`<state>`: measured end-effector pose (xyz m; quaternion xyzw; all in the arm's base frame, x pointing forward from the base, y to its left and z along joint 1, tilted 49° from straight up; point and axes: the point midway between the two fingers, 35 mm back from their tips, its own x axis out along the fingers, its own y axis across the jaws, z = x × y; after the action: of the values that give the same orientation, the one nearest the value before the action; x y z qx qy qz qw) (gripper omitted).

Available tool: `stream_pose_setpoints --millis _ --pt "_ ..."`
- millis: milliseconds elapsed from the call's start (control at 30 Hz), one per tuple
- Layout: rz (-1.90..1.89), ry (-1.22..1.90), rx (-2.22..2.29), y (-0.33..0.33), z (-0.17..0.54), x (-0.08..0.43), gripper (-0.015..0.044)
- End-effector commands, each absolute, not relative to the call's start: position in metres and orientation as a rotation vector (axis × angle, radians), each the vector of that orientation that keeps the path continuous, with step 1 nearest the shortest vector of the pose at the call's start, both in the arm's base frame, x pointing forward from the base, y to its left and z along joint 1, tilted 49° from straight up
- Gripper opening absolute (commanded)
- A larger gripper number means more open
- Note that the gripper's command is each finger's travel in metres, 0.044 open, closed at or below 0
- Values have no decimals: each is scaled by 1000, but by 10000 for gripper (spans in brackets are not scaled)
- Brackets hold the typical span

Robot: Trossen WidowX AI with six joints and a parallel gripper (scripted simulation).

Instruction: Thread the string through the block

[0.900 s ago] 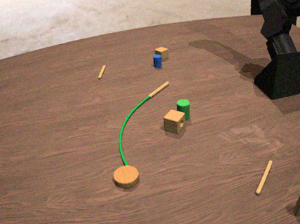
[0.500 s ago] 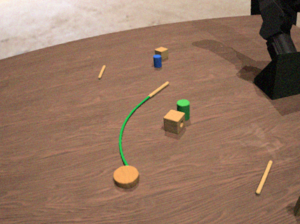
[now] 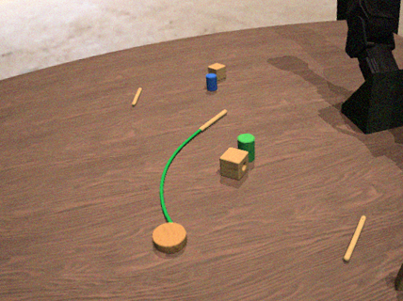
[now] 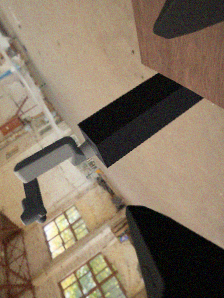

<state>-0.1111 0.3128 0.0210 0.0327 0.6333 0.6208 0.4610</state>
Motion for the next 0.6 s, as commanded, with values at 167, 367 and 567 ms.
stream_pose_setpoints --millis 167,367,567 --pt "1177 1223 -239 341 -29 33 440" --pt "967 1148 -518 315 -50 118 440" --pt "786 1171 -810 265 -62 191 440"
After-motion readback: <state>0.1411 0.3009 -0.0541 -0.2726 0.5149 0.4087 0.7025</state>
